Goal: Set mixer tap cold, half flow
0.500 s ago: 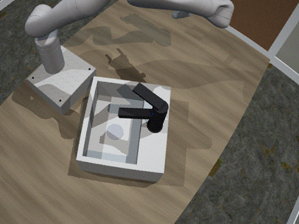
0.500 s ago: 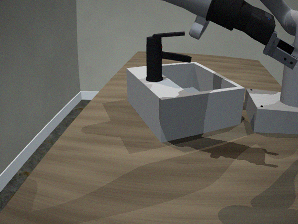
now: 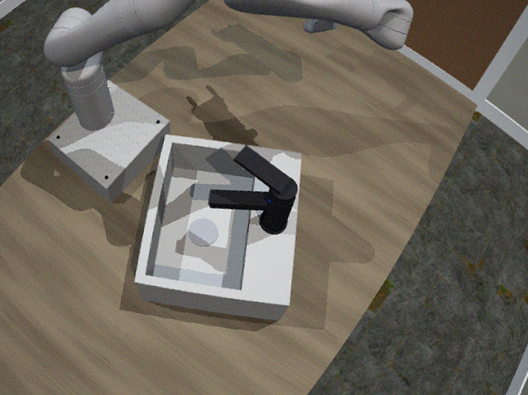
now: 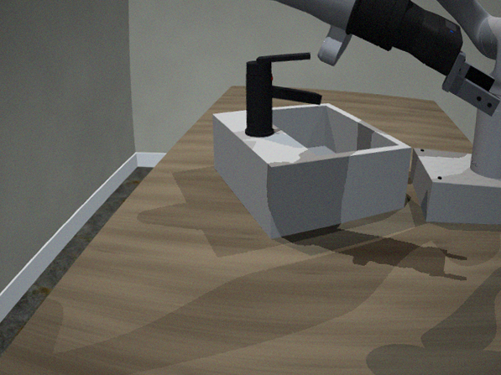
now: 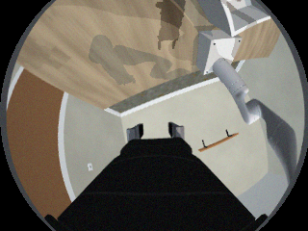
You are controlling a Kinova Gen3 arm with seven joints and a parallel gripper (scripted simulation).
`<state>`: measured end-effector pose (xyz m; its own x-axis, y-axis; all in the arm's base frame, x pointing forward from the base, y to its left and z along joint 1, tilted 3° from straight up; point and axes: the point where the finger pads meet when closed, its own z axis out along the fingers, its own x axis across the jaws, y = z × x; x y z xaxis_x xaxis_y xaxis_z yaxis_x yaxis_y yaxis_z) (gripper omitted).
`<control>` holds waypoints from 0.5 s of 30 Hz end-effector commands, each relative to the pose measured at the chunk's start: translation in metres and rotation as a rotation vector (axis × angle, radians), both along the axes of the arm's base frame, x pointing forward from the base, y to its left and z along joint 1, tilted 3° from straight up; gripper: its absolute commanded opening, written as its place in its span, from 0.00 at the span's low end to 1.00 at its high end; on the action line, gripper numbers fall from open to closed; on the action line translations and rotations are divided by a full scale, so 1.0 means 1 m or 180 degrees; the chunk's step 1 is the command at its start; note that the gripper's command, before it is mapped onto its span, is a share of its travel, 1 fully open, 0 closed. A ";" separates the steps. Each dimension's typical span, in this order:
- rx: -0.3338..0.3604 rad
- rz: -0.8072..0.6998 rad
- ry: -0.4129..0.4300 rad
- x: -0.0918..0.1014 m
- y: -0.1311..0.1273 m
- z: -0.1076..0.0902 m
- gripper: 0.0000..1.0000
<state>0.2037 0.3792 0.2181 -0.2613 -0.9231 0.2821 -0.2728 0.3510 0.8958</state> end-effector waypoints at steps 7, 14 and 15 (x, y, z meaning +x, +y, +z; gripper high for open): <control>0.0024 -0.0003 -0.0047 0.003 -0.002 0.001 1.00; 0.0198 -0.0022 -0.0471 0.031 -0.026 -0.002 1.00; 0.0236 -0.0022 -0.0576 0.037 -0.032 -0.002 1.00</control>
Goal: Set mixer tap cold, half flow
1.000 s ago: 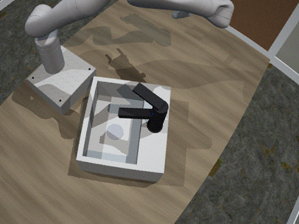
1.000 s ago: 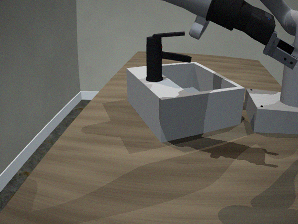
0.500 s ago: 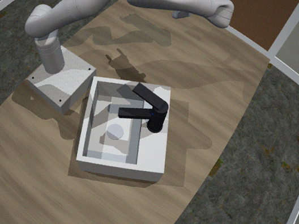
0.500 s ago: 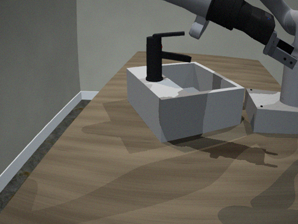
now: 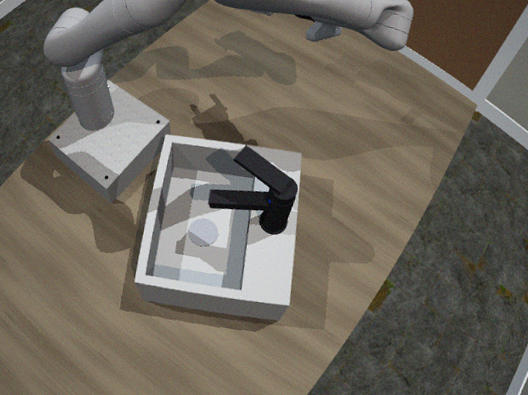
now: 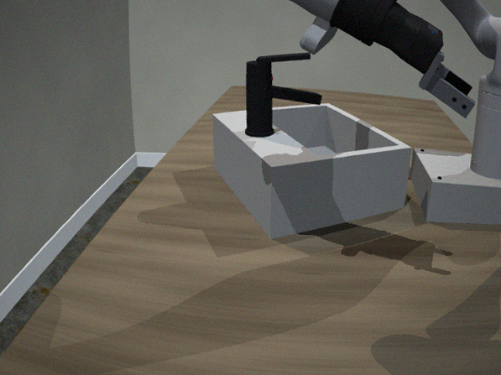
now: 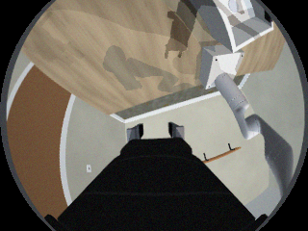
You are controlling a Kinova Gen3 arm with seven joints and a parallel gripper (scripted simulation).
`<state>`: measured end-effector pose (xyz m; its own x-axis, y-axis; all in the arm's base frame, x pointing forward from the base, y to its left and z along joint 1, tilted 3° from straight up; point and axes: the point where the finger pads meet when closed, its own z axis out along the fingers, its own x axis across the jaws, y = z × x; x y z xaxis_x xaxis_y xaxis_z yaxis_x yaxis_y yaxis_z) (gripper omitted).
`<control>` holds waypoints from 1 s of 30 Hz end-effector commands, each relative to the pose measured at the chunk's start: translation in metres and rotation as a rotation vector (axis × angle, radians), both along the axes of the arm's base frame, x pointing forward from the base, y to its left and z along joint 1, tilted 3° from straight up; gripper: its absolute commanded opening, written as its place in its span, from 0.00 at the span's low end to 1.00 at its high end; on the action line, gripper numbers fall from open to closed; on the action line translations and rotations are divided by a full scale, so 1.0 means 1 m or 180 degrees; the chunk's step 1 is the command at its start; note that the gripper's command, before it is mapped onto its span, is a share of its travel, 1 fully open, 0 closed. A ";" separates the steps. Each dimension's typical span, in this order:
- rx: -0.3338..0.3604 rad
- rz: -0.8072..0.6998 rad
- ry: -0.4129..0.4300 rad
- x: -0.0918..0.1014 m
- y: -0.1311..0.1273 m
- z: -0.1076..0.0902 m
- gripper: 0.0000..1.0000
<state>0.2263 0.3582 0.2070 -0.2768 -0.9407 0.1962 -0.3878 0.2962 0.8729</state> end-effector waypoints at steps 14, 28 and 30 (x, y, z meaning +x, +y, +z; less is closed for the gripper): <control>0.0370 0.0236 -0.2007 0.130 -0.151 0.019 1.00; 0.0194 0.0719 -0.2946 0.179 -0.255 0.047 1.00; 0.0194 0.0719 -0.2946 0.179 -0.255 0.047 1.00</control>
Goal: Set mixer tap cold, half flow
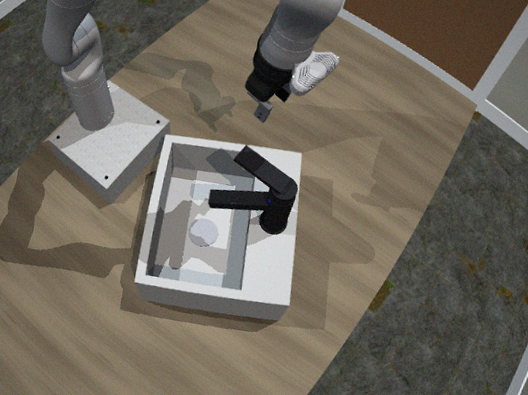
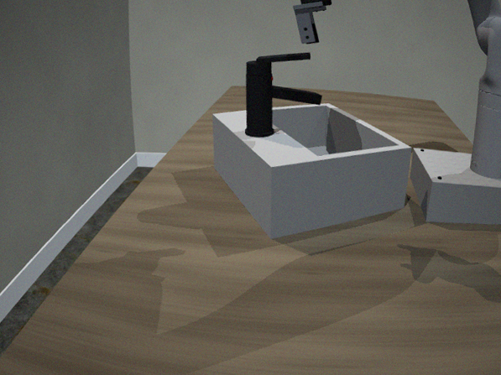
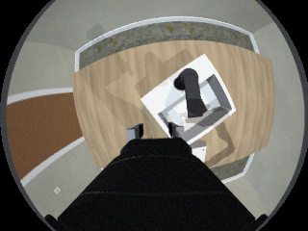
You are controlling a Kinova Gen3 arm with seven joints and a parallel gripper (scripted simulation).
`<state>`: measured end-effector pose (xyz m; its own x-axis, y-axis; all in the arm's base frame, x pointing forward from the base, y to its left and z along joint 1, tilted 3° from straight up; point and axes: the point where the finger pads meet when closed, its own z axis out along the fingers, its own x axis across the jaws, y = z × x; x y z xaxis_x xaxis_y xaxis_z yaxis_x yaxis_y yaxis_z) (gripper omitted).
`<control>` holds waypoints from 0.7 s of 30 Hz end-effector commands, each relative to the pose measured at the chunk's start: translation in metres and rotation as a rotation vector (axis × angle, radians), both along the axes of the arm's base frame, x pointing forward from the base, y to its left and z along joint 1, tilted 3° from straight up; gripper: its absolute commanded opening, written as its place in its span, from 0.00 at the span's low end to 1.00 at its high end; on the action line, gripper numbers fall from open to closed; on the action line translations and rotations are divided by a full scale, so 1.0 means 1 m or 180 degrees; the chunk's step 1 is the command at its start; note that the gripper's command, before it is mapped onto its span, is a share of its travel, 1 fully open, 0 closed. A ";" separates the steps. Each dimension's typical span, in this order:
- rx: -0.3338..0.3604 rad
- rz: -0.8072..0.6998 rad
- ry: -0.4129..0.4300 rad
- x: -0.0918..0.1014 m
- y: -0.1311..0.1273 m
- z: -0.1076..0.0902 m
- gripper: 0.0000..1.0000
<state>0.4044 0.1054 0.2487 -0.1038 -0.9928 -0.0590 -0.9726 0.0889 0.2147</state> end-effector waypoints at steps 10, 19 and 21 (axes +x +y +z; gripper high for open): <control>-0.0049 0.0029 -0.0142 0.005 -0.015 0.010 1.00; -0.0100 0.0071 -0.0234 0.009 -0.026 0.014 1.00; -0.0100 0.0071 -0.0234 0.009 -0.026 0.014 1.00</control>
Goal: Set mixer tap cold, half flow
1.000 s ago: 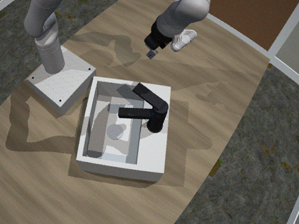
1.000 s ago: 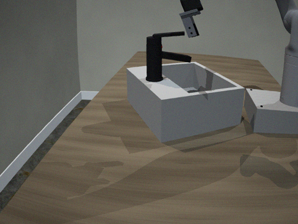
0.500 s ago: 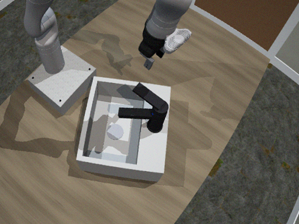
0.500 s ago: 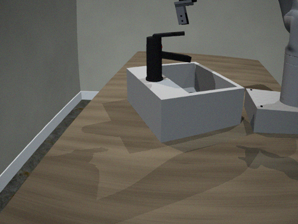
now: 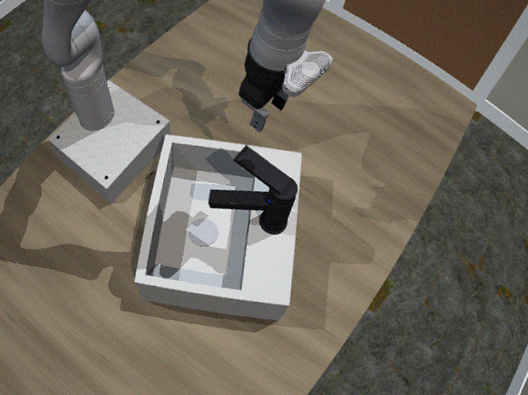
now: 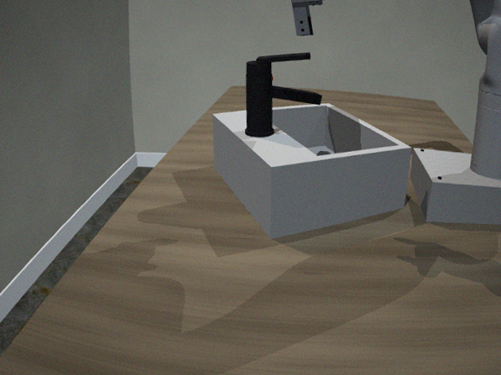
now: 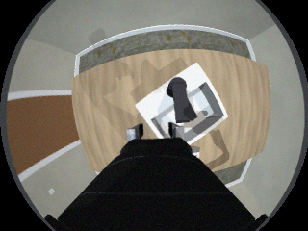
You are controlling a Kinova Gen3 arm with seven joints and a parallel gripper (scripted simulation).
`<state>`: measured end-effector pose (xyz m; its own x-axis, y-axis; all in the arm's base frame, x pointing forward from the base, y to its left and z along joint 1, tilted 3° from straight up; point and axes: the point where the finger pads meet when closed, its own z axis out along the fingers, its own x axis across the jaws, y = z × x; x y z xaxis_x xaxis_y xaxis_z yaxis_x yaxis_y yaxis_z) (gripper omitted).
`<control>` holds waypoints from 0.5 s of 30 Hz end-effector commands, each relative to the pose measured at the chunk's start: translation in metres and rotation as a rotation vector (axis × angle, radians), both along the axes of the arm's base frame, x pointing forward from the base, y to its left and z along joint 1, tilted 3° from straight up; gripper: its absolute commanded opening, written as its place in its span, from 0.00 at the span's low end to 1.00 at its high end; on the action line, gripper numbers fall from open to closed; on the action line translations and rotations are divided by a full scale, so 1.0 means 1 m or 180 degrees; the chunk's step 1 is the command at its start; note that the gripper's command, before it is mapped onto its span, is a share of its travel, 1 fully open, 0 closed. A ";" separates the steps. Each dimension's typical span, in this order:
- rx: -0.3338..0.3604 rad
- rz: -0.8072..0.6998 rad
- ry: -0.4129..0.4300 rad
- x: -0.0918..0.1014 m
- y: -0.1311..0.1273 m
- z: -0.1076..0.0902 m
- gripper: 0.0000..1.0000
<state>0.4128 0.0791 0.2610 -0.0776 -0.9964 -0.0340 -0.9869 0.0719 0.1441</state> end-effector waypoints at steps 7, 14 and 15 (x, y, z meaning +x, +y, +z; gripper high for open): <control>-0.0049 0.0037 -0.0094 0.003 -0.011 0.006 1.00; -0.0095 0.0072 -0.0165 0.006 -0.021 0.009 1.00; -0.0095 0.0072 -0.0165 0.006 -0.021 0.009 1.00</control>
<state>0.4182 0.0587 0.2687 -0.0532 -0.9986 -0.0072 -0.9941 0.0522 0.0951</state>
